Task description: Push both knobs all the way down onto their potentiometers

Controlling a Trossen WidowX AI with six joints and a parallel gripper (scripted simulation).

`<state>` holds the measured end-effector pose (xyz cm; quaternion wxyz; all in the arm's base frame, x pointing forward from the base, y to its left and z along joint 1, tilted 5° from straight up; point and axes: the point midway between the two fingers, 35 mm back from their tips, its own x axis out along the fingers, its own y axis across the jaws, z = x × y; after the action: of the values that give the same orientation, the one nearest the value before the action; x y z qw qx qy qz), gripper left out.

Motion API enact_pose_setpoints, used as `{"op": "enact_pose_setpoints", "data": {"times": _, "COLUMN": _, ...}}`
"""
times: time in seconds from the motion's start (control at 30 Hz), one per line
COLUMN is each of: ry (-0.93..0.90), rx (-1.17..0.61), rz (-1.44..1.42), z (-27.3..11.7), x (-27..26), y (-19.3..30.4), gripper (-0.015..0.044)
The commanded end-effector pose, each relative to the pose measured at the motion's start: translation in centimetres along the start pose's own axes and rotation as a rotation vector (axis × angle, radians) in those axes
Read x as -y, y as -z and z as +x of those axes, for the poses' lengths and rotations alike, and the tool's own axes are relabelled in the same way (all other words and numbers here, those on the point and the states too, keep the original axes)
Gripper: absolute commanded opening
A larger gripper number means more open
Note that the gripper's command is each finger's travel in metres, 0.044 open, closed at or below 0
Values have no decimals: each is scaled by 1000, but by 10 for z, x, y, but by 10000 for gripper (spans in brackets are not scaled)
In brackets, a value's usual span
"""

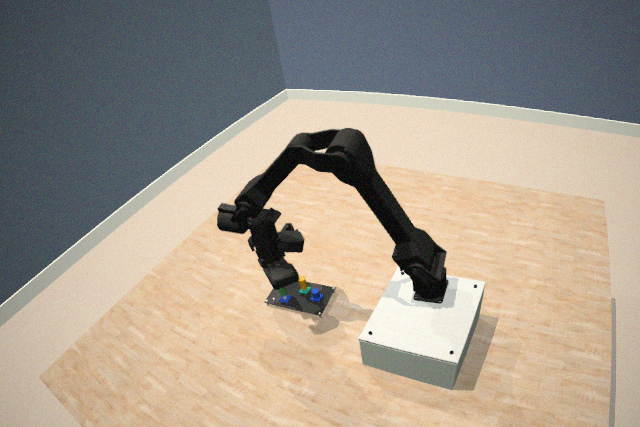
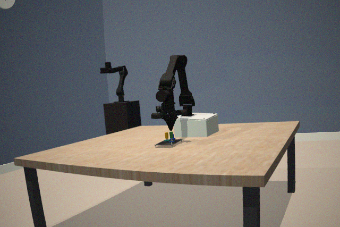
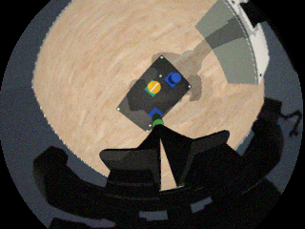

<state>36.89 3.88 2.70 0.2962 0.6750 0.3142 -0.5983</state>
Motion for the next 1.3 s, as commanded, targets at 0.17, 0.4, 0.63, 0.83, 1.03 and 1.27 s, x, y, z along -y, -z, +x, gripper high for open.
{"op": "enact_pose_setpoints", "data": {"times": 0.17, "ry": 3, "rx": 3, "rz": 4, "z": 2, "x": 1, "y": -1, "gripper": 0}}
{"op": "enact_pose_setpoints", "data": {"times": 0.4, "ry": 3, "rx": 3, "rz": 4, "z": 3, "x": 1, "y": -1, "gripper": 0}}
{"op": "enact_pose_setpoints", "data": {"times": 0.63, "ry": 3, "rx": 3, "rz": 4, "z": 5, "x": 1, "y": -1, "gripper": 0}}
{"op": "enact_pose_setpoints", "data": {"times": 0.83, "ry": 3, "rx": 3, "rz": 4, "z": 7, "x": 1, "y": -1, "gripper": 0}}
{"op": "enact_pose_setpoints", "data": {"times": 1.03, "ry": 3, "rx": 3, "rz": 4, "z": 8, "x": 1, "y": -1, "gripper": 0}}
{"op": "enact_pose_setpoints", "data": {"times": 1.27, "ry": 3, "rx": 3, "rz": 4, "z": 6, "x": 1, "y": -1, "gripper": 0}}
